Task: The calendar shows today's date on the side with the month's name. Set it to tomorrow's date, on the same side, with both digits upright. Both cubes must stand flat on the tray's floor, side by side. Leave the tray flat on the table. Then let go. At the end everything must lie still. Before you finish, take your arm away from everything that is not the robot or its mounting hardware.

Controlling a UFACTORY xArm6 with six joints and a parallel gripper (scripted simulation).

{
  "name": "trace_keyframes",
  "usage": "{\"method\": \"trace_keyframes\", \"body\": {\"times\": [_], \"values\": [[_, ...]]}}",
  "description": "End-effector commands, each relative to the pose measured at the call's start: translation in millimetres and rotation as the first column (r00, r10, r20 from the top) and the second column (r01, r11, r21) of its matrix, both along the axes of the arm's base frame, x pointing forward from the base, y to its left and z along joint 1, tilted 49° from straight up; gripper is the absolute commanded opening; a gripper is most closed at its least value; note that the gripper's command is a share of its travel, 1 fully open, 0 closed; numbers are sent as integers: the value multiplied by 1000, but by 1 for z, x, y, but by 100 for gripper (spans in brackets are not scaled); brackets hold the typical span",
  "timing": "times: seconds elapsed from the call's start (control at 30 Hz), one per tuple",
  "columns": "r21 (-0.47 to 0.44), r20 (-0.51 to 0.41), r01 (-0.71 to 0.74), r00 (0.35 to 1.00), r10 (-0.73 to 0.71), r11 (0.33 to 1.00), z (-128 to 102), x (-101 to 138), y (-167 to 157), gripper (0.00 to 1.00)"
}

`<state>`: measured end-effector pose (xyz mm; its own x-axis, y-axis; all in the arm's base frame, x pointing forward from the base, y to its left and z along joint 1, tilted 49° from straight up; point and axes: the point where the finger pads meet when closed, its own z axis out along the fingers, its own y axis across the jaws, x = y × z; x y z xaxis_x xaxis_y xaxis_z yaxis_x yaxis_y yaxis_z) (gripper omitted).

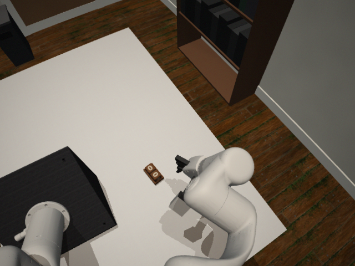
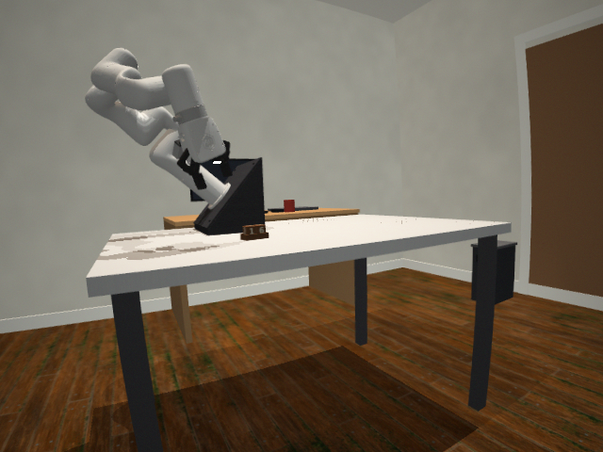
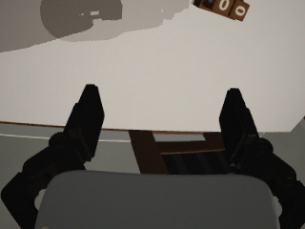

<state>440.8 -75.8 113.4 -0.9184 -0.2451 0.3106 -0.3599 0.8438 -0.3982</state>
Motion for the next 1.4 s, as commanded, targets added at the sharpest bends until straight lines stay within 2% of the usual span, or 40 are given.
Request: {"method": "trace_keyframes", "body": {"times": [0.0,0.13,0.2,0.3,0.43,0.6,0.63,0.73,0.77,0.9,0.97,1.0,1.03,1.1,1.13,1.27,1.33,1.37], "values": [[70,-72,-139,987,144,988,9,-1,4,100],[74,-75,-147,985,153,986,10,-1,4,100],[124,-115,-247,958,261,961,16,-3,7,100],[133,-121,-264,952,280,955,17,-4,7,100],[192,-153,-369,904,399,909,24,-5,11,100],[228,-167,-428,868,468,875,28,-7,12,100],[256,-175,-472,836,520,844,31,-8,14,100],[260,-176,-478,831,528,839,31,-8,14,100],[291,-182,-526,790,586,799,35,-9,16,100],[322,-185,-571,745,641,755,38,-10,18,100],[352,-185,-612,696,694,708,42,-11,19,100],[352,-185,-612,696,694,708,42,-11,19,100],[374,-183,-642,657,731,670,45,-12,21,100],[381,-182,-651,644,743,657,45,-12,21,100],[402,-178,-679,601,780,615,48,-13,23,100],[408,-176,-686,588,789,602,49,-13,23,100],[451,-162,-736,489,857,505,55,-15,26,100],[456,-159,-742,476,865,492,56,-15,27,100]]}}
